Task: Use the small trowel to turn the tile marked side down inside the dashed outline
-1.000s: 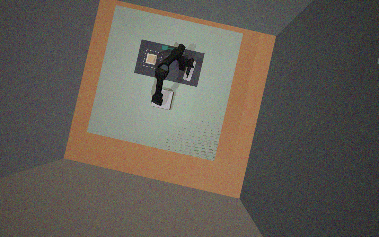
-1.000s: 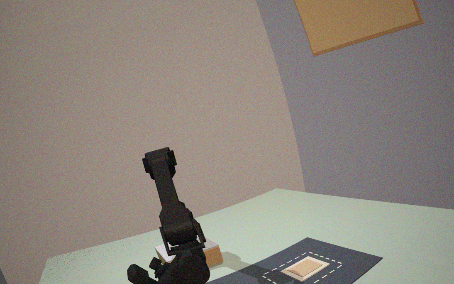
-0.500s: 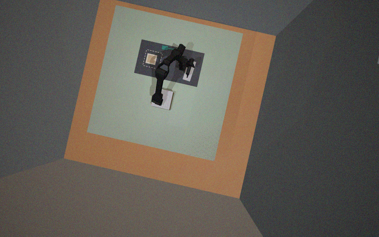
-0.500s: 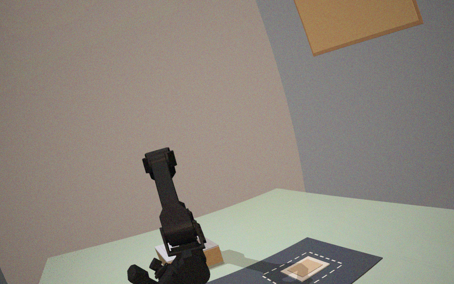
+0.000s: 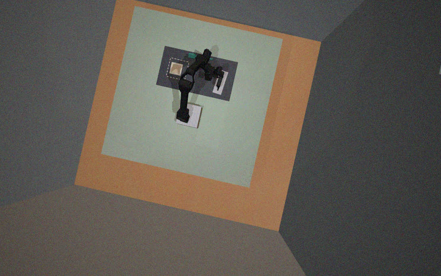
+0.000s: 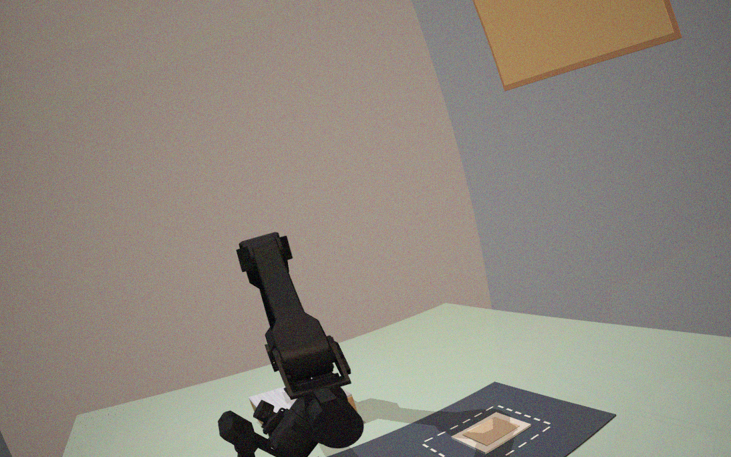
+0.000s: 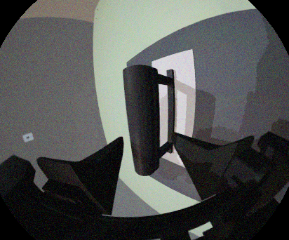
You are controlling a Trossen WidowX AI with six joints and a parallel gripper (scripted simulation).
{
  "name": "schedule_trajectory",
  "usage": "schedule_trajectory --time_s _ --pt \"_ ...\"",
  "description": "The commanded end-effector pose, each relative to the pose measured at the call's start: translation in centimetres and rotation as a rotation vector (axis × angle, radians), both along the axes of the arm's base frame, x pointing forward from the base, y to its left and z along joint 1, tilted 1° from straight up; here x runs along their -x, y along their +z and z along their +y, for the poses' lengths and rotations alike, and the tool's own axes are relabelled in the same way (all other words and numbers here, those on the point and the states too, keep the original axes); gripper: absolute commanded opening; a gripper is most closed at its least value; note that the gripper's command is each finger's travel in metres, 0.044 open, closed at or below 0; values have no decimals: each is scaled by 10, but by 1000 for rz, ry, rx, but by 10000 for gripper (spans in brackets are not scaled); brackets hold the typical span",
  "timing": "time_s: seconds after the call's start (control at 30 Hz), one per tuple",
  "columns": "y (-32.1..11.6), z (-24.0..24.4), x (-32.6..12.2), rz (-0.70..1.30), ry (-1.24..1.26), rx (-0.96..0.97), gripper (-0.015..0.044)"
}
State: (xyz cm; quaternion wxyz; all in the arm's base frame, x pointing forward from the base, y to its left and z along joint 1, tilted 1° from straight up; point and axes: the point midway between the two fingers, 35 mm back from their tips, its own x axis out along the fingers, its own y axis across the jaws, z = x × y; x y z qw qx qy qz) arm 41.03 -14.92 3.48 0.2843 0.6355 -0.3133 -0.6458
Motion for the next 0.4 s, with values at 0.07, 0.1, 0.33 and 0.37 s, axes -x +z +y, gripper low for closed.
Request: schedule_trajectory --time_s 0.07,0.1,0.33,0.37 --pt "21 19 -4 -37 7 3 300" --pt "23 19 -3 -37 7 3 300" --pt "103 24 48 -33 16 0 300" --pt "109 25 53 -33 17 0 300"
